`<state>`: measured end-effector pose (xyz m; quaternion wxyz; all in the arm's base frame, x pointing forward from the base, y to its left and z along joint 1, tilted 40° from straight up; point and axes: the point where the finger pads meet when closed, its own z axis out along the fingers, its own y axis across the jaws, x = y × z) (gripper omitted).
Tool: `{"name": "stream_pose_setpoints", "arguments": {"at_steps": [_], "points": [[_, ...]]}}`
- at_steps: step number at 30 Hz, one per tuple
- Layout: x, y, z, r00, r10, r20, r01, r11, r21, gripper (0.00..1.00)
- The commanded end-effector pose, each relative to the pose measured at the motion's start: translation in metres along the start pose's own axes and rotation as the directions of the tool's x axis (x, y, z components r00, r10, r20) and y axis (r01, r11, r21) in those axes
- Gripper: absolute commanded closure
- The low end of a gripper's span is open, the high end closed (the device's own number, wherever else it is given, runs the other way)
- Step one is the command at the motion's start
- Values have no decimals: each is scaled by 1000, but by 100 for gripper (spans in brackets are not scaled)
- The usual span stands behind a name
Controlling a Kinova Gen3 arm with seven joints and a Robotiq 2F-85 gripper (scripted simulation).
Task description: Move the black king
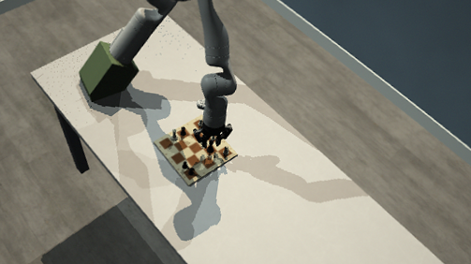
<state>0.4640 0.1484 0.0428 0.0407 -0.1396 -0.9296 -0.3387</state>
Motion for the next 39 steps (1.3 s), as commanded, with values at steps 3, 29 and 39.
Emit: {"name": "stream_pose_setpoints", "arguments": {"at_steps": [3,29,39], "points": [[1,0,3,1000,0,-5,0,1000,-1,59],[1,0,3,1000,0,-5,0,1000,-1,59],[1,0,3,1000,0,-5,0,1000,-1,100]]}}
